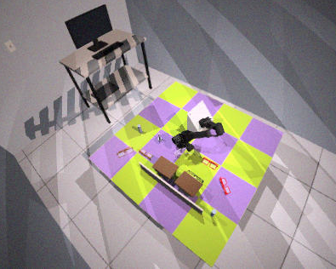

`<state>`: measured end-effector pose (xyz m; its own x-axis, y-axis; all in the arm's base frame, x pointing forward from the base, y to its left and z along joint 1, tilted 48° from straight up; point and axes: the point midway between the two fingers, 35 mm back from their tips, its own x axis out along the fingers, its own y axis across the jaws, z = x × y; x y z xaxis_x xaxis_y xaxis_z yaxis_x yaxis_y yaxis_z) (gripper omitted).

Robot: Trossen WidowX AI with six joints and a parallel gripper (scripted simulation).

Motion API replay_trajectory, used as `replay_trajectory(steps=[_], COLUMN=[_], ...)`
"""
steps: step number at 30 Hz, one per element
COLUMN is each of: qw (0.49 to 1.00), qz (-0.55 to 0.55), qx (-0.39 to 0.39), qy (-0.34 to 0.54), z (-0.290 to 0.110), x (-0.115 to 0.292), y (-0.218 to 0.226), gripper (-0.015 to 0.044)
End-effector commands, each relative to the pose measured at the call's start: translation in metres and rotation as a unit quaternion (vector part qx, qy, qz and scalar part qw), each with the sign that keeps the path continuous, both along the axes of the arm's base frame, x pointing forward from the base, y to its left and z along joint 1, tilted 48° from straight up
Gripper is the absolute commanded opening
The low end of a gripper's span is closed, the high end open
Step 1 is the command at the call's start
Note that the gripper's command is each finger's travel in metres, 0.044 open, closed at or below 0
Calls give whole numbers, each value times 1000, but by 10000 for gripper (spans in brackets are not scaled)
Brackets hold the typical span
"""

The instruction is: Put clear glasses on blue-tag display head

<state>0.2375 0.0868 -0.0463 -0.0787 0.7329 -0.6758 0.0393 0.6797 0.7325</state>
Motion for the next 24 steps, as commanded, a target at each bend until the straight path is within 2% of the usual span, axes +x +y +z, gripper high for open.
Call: replay_trajectory(steps=[1, 19, 24], qw=[1000, 1000, 1000], qz=[1, -1, -1], qx=[0, -1, 0], qy=[-1, -2, -2], z=[0, 60, 65], x=[0, 15, 17], y=[-1, -73, -78], gripper=[0, 0, 0])
